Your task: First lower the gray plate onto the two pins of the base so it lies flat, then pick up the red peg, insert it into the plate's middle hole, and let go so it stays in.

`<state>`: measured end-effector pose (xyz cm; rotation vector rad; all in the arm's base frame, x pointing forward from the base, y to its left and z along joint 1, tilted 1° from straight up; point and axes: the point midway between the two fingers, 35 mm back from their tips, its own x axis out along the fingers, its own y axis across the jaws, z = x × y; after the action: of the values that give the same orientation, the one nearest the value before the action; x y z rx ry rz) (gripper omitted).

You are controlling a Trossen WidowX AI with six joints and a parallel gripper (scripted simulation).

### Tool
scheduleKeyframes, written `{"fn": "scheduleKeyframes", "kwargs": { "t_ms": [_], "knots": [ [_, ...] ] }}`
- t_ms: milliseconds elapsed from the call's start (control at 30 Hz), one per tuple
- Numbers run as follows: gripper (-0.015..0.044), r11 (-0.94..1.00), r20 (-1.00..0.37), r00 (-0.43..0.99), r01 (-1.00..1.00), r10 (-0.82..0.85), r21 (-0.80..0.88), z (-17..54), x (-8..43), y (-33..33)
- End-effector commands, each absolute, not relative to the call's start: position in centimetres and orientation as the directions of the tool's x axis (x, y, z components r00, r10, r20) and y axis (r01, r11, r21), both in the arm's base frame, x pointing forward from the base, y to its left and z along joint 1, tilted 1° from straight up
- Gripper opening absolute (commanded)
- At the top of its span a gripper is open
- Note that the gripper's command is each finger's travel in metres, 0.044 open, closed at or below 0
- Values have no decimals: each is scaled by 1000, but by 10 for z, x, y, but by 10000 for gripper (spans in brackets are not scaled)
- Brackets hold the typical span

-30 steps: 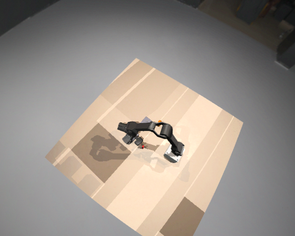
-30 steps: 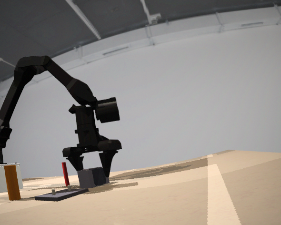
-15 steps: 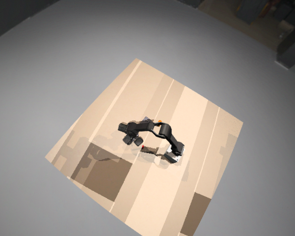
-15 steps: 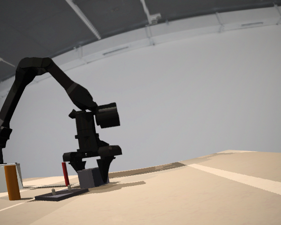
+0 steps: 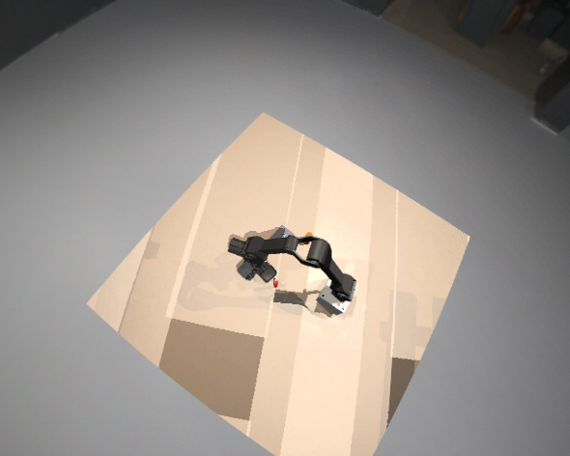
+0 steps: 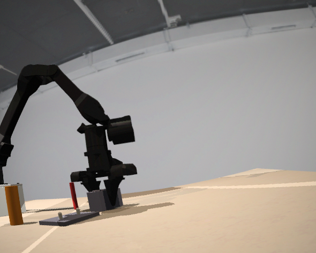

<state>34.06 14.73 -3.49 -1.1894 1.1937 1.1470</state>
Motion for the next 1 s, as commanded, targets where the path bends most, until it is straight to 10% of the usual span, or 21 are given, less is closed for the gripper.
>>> {"fn": "scheduleKeyframes", "kwargs": {
  "t_ms": [0,967],
  "knots": [
    [0,44,-999,44,-998,7,-44,-31,342,147],
    [0,44,-999,46,-998,7,-45,60,346,144]
  ]
}}
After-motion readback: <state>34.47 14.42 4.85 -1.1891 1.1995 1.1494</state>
